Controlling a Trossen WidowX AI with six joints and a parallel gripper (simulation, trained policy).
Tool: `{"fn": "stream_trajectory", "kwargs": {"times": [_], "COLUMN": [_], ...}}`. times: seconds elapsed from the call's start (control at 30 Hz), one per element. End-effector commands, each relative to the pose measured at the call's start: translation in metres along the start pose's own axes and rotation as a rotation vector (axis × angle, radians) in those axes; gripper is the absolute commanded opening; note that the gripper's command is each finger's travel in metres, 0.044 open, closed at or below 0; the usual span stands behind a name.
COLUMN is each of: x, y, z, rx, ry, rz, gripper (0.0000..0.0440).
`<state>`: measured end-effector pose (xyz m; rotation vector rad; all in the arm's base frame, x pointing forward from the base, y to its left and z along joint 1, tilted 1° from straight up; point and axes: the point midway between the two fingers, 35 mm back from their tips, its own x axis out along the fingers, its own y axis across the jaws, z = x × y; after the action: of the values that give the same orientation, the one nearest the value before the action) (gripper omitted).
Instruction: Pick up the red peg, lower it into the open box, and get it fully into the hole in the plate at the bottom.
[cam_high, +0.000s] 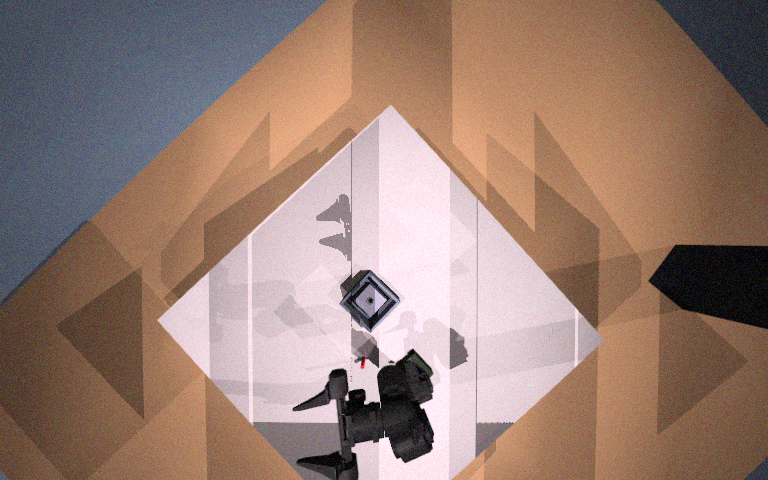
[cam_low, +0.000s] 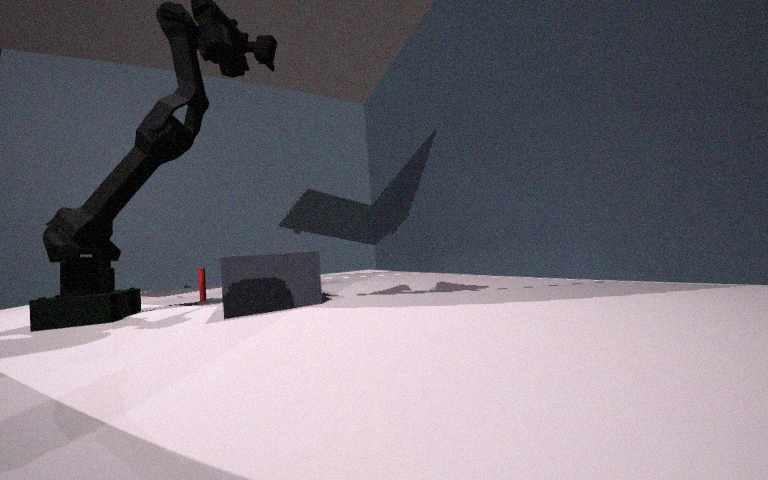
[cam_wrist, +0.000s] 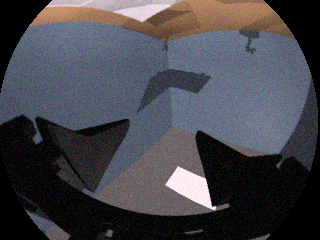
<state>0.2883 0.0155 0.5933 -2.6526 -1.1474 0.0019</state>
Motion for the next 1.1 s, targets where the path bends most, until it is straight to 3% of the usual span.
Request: {"fn": "stream_trajectory", "kwargs": {"times": [0.0,0.03,0.5,1.07], "x": [-0.002,-0.005,-0.054,-0.095], "y": [0.001,0.001,-0.018,-0.089], "z": [-0.002,-0.004,-0.044,-0.070], "rx": [-0.031,-0.060,-0.457,-0.972], "ry": [0.010,0.021,0.185,0.328], "rz": [0.014,0.028,0.259,0.508], "gripper": [0.0421,0.0439,0.0440,0.0440]}}
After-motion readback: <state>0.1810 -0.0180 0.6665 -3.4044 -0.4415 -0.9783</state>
